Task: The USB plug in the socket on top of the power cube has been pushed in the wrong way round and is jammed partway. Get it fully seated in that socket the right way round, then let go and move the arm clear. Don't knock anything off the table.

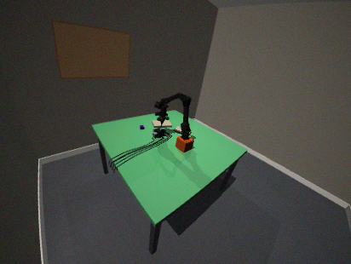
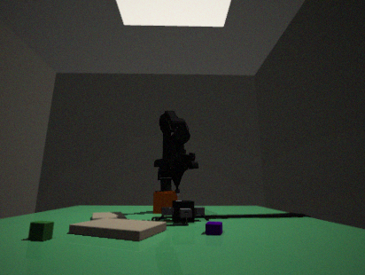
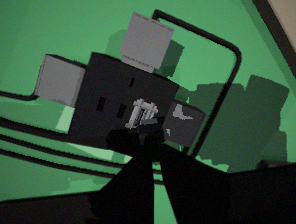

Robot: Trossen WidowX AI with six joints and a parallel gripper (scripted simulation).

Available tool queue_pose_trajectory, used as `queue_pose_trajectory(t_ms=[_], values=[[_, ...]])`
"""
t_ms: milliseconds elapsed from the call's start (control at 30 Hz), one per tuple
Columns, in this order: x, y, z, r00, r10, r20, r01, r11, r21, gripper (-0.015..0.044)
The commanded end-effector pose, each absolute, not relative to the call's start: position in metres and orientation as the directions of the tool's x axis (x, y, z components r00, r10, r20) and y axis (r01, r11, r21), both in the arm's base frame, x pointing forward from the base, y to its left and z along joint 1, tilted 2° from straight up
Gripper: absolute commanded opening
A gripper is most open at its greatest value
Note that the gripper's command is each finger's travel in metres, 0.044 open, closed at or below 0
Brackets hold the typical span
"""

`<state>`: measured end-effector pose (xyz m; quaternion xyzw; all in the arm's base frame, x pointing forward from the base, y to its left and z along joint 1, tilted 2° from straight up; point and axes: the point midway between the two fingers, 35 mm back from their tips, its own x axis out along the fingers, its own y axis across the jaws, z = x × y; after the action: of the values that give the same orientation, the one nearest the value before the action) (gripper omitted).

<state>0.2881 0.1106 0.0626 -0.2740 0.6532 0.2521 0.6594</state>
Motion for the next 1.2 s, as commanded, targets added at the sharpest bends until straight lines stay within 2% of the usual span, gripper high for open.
queue_pose_trajectory(t_ms=[0,600,1167], values=[[0.2879,0.1104,0.0622,0.018,-0.026,-0.999,-0.608,0.793,-0.032,0.0000],[0.2879,0.1104,0.0622,0.018,-0.026,-0.999,-0.181,0.983,-0.029,0.0000],[0.2879,0.1104,0.0622,0.018,-0.026,-0.999,0.260,0.965,-0.021,0.0000]])
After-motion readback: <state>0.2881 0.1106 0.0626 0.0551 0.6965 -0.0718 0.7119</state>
